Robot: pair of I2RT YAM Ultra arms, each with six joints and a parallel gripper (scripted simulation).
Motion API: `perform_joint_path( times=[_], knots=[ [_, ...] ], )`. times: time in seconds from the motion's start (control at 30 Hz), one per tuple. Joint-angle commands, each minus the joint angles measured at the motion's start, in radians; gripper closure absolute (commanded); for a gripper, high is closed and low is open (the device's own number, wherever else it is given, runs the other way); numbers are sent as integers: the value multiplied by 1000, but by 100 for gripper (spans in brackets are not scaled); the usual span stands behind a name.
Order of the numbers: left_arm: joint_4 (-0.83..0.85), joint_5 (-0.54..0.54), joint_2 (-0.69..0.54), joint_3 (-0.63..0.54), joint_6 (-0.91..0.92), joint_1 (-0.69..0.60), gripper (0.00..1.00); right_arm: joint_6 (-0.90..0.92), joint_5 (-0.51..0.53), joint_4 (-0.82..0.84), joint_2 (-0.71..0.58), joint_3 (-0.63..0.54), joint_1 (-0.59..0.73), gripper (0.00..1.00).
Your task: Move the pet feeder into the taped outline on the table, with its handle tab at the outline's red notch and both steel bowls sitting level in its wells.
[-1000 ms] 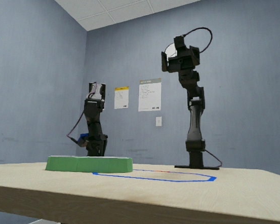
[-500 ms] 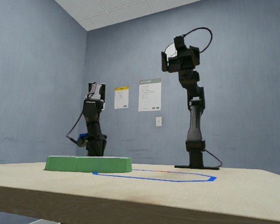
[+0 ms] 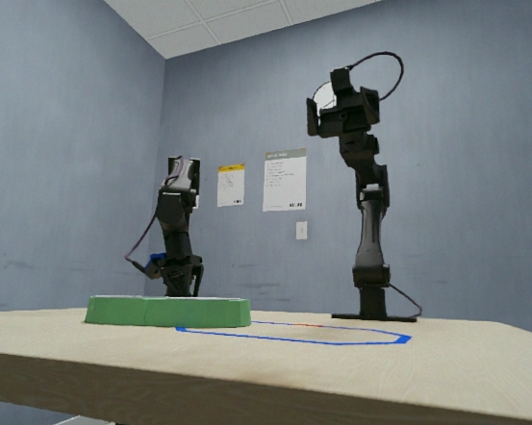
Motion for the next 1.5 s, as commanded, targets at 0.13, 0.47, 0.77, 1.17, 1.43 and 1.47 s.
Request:
perform_joint_path(
  times=[0.13, 0.47, 0.77, 1.17, 1.43, 1.47],
  knots=[
    [25, 7, -3, 42, 1, -5, 0, 6, 8, -18, -29, -13, 3, 53],
    [25, 7, -3, 42, 1, -5, 0, -24, 1, -84, -53, 61, -26, 53],
    [25, 7, -3, 42, 1, -5, 0, -42, -7, -159, -79, 111, -44, 53],
    [25, 7, -3, 42, 1, -5, 0, -71, -11, -272, -109, 192, -71, 53],
    [25, 7, -3, 42, 1, -5, 0, -73, -12, -276, -116, 205, -57, 53],
    [-41, -20, 29, 48, -15, -16, 0, -73, -13, -276, -111, 204, -52, 70]
  ],
)
